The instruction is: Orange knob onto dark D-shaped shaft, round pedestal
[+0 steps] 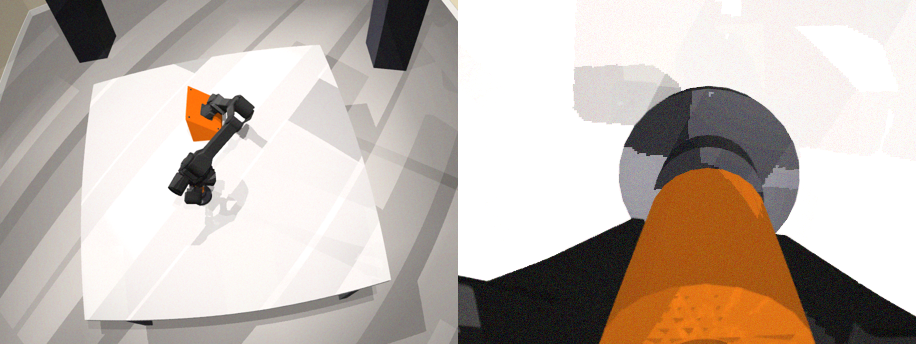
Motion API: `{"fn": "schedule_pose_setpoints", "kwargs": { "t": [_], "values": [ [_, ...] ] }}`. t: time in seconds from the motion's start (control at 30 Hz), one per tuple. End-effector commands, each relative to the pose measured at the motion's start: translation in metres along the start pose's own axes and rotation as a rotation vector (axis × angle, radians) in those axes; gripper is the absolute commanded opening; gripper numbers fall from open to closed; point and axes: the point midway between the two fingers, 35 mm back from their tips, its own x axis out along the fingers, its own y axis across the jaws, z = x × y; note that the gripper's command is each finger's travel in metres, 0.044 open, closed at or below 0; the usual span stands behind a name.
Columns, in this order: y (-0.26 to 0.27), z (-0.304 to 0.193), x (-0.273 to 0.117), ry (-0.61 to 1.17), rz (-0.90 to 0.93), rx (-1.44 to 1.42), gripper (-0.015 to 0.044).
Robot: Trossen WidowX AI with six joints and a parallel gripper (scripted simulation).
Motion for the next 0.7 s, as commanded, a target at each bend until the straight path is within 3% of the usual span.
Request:
{"fn": "schedule_pose_setpoints", "kwargs": {
  "t": [0.0,0.5,0.67],
  "values": [
    [-0.0005,0.0001,0.0012,-0.001,-0.004,-0.012,0.0000],
    [-0.0008,0.0032,-0.0028,-0.001,-0.004,-0.012,0.0000],
    [-0.0011,0.0029,-0.0031,-0.001,-0.004,-0.137,0.0000]
  ]
}}
